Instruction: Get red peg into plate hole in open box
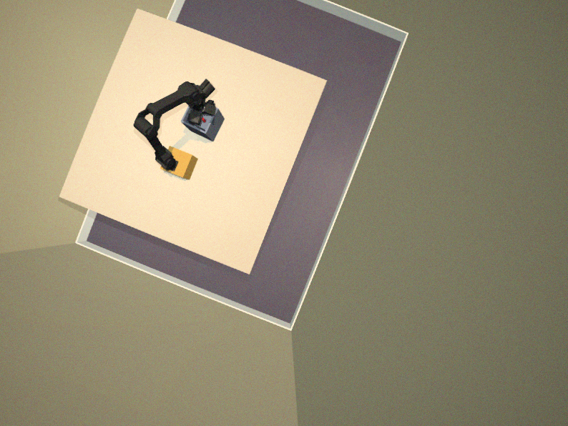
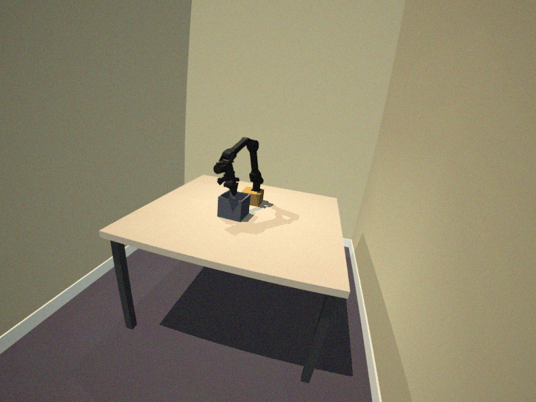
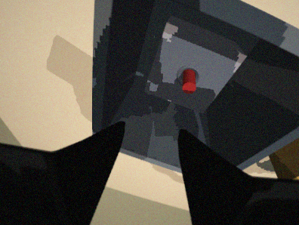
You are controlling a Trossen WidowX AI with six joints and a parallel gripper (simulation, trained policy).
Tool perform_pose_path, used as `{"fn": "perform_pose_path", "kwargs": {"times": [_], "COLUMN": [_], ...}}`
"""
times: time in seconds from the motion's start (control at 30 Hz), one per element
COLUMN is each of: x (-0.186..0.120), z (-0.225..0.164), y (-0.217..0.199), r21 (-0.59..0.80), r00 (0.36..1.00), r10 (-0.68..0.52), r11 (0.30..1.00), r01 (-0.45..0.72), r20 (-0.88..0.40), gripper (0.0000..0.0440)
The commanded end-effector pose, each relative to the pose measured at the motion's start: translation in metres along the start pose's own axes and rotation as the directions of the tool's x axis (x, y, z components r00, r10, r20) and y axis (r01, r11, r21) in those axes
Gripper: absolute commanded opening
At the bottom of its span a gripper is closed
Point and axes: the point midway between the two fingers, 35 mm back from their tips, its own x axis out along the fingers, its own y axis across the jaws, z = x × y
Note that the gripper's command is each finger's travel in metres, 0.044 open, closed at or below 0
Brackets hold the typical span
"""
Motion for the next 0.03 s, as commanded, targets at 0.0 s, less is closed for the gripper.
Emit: {"fn": "perform_pose_path", "kwargs": {"times": [0.0], "x": [-0.0064], "z": [0.0016], "y": [0.0027], "r21": [-0.004], "r00": [1.000], "r10": [0.017], "r11": [1.000], "r01": [-0.017], "r20": [-0.009], "gripper": [0.0201]}}
